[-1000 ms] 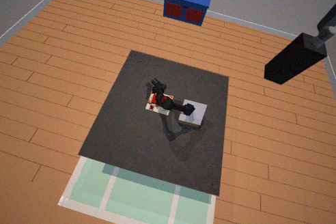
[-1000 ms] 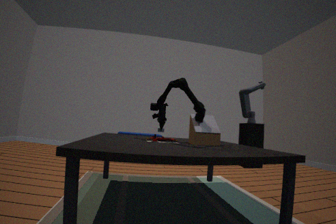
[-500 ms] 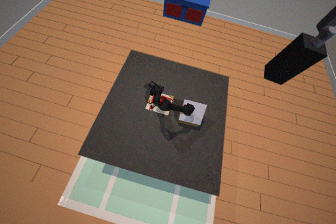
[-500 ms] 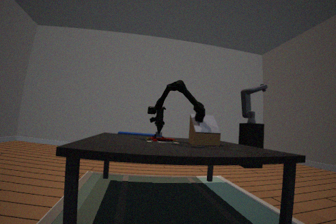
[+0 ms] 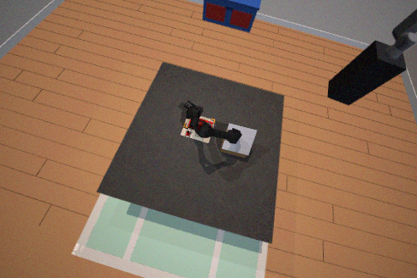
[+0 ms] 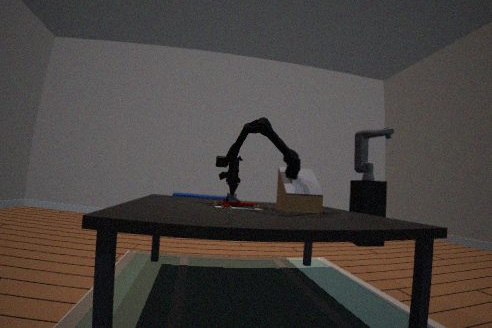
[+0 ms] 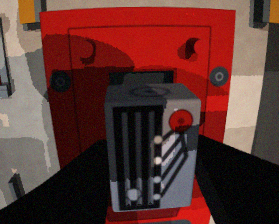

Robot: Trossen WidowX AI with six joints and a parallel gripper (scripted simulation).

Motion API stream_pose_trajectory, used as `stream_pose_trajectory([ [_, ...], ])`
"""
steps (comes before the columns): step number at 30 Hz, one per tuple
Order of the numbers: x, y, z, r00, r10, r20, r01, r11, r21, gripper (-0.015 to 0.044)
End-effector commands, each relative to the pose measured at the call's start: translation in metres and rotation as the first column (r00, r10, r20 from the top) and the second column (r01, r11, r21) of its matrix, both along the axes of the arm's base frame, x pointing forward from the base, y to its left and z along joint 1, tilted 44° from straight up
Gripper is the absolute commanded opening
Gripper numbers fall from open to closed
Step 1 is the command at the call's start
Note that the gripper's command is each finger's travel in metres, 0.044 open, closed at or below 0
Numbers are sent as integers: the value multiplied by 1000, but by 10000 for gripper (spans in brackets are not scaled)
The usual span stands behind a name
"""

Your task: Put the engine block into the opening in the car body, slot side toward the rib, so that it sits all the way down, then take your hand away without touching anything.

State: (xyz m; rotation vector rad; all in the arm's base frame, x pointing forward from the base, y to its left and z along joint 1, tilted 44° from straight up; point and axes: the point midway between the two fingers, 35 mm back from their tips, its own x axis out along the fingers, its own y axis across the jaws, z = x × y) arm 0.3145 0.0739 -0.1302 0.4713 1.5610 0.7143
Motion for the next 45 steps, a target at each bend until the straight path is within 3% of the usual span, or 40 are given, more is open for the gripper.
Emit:
stream_pose_trajectory([
  [1, 1, 0, 0, 1000, -9, -4, 9, 1000, 1, 158],
  [45, 1, 4, -4, 1000, -9, -5, 9, 1000, 1, 158],
])
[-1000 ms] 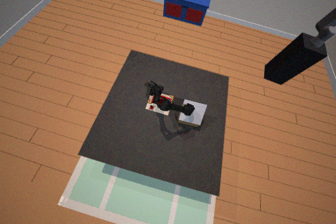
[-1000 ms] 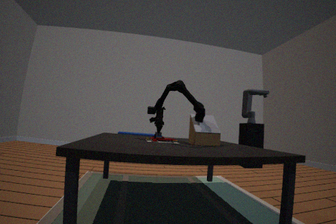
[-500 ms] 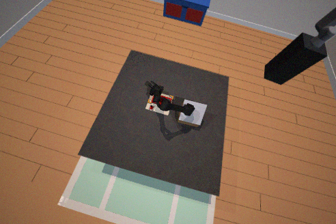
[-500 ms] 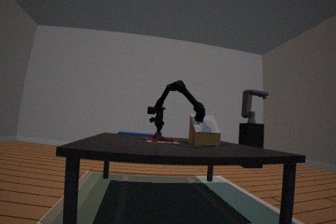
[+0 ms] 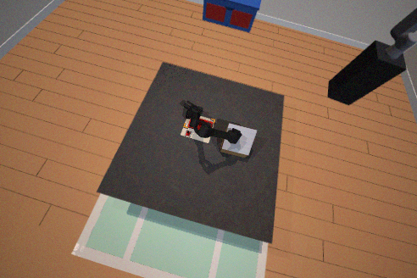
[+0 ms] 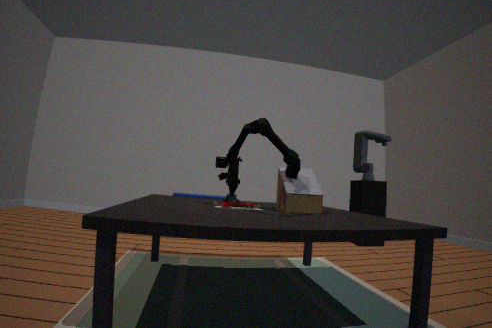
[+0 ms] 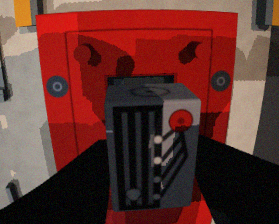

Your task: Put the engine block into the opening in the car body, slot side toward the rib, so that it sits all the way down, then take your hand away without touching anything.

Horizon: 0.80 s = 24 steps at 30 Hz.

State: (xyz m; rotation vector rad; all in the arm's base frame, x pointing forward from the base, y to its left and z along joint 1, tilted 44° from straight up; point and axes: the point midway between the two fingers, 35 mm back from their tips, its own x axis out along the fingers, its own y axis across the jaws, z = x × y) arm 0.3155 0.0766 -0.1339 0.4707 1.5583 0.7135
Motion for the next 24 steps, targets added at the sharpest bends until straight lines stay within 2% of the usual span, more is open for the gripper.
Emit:
stream_pose_trajectory([
  [1, 0, 1, -1, 1000, -9, -8, 9, 1000, 2, 158],
  [24, -1, 5, -5, 1000, -7, -6, 7, 1000, 2, 158],
])
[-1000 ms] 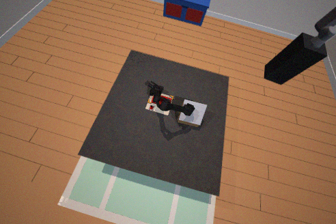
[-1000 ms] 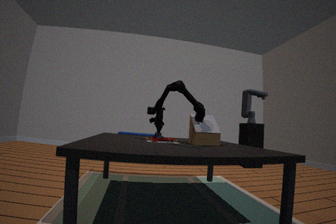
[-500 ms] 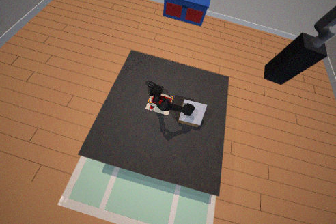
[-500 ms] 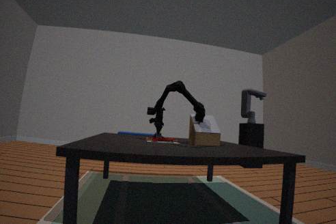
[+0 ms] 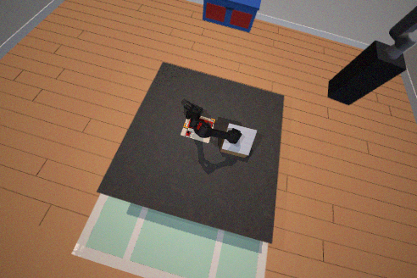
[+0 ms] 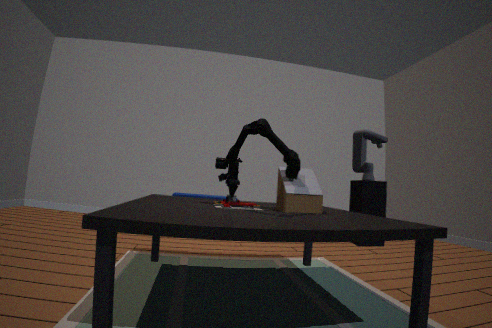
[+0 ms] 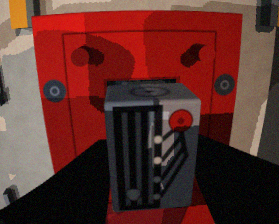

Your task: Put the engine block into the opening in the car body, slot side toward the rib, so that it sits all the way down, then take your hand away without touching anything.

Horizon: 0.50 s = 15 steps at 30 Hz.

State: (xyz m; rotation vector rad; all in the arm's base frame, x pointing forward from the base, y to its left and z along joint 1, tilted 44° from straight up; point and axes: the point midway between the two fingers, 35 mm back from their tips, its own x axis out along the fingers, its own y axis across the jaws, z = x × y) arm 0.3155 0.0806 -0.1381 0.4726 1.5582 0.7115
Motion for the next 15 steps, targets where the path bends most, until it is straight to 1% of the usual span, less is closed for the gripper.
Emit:
stream_pose_trajectory([
  [1, -1, 1, -1, 1000, -5, -5, 5, 1000, 2, 158],
  [15, -1, 3, -3, 1000, -4, -5, 5, 1000, 3, 158],
])
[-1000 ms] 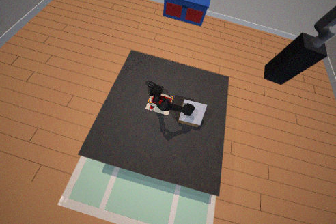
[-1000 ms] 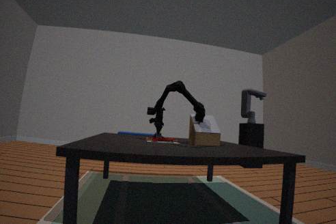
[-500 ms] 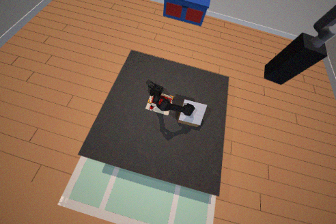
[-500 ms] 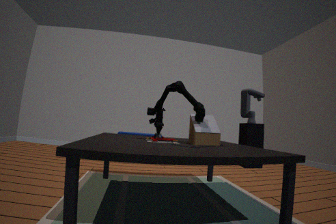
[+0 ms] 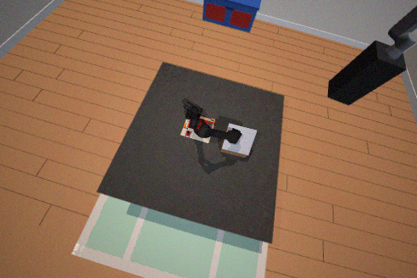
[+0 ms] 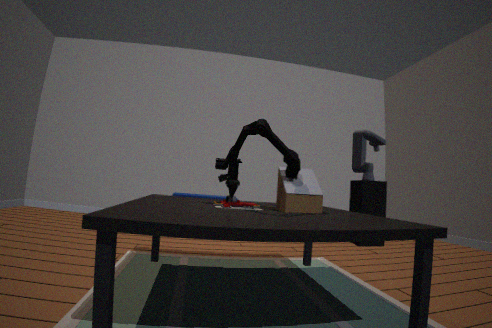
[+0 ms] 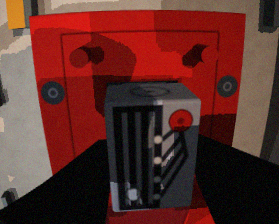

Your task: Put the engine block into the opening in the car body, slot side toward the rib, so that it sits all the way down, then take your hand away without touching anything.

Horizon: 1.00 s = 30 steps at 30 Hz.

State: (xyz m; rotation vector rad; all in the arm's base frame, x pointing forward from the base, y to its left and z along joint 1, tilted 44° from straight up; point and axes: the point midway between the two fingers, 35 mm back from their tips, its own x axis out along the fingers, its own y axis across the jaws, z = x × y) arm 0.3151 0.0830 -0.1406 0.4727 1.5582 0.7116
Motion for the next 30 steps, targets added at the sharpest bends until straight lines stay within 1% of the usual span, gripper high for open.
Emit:
stream_pose_trajectory([
  [1, -1, 1, -1, 1000, -4, -5, 5, 1000, 2, 158],
  [30, -2, 6, -6, 1000, -5, -6, 5, 1000, 3, 158],
])
